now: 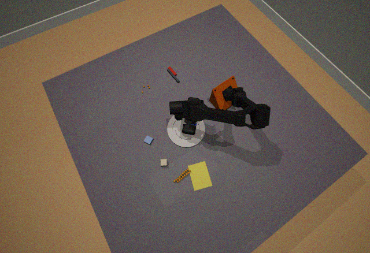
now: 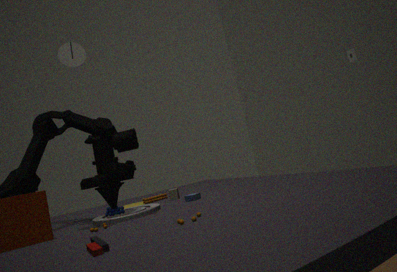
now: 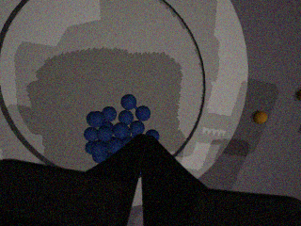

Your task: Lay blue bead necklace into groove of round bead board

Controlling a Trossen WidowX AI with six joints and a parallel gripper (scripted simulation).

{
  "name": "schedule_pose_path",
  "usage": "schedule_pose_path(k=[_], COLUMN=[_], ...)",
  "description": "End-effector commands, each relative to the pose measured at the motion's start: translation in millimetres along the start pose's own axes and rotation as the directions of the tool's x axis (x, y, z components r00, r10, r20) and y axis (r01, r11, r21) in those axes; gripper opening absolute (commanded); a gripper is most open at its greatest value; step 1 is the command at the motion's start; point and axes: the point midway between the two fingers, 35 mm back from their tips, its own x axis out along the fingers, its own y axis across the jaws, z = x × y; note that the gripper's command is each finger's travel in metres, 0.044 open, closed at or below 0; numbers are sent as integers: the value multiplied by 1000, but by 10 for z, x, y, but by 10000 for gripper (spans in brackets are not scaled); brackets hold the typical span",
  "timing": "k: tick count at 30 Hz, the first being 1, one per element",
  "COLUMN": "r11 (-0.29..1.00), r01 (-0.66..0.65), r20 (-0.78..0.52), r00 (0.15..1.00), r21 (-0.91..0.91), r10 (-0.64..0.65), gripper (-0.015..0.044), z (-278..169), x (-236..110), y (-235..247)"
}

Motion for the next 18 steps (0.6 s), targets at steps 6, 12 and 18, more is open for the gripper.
schedule_pose_path(k=[6, 12, 18], r11=[1000, 1000, 1000], r01=[-3, -3, -3], r20=[-5, 3, 3], r00=[1000, 1000, 1000], r21=[6, -1, -1], r10=[3, 3, 3], gripper=[0, 26, 184], z=[-10, 6, 6], x=[129, 97, 97], y=[-7, 4, 4])
